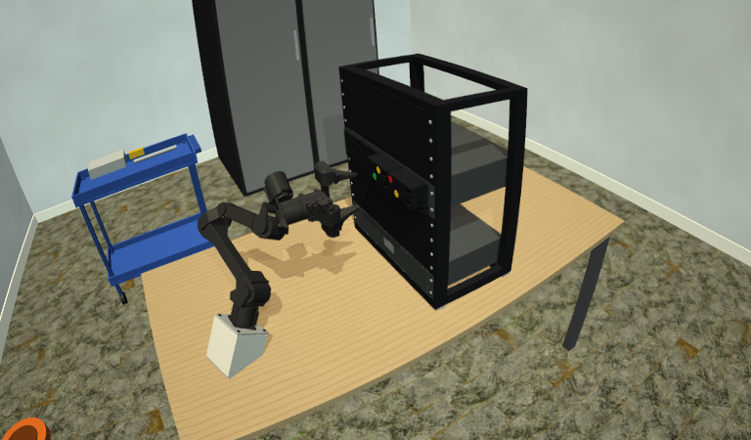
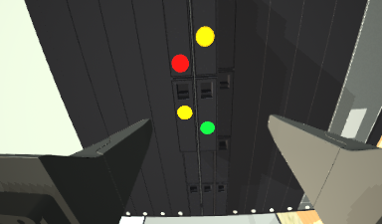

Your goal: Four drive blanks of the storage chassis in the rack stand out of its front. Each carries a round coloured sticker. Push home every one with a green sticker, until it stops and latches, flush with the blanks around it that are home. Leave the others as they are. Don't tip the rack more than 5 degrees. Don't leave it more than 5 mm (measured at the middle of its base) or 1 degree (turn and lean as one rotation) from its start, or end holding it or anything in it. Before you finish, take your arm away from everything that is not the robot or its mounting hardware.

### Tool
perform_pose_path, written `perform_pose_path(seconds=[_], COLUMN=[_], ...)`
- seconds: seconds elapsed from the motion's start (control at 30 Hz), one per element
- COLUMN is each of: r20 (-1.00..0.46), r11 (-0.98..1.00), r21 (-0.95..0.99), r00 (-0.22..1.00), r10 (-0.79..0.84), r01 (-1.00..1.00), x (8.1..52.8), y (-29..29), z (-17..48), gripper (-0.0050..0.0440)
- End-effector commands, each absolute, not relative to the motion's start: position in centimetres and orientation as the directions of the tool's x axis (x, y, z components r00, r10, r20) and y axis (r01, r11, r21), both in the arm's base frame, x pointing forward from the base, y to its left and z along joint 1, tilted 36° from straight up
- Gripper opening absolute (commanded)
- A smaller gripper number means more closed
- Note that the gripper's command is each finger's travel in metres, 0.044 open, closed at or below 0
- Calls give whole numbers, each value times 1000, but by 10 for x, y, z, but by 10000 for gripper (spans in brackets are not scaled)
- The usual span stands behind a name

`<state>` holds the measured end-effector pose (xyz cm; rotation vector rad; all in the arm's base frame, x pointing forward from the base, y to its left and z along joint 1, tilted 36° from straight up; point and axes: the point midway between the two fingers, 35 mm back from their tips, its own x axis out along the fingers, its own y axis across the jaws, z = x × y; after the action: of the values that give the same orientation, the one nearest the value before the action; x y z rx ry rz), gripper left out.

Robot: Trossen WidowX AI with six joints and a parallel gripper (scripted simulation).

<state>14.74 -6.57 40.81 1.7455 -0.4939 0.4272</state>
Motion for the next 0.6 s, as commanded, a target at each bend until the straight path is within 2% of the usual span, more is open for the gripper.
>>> perform_pose_path(seconds=[0.0,0.57], r20=[542,542], r11=[-185,-185], r21=[813,813], r00=[833,834], r10=[-106,-106], r01=[-552,-552], x=[149,158], y=[-59,-45], z=[415,421], gripper=[440,440])
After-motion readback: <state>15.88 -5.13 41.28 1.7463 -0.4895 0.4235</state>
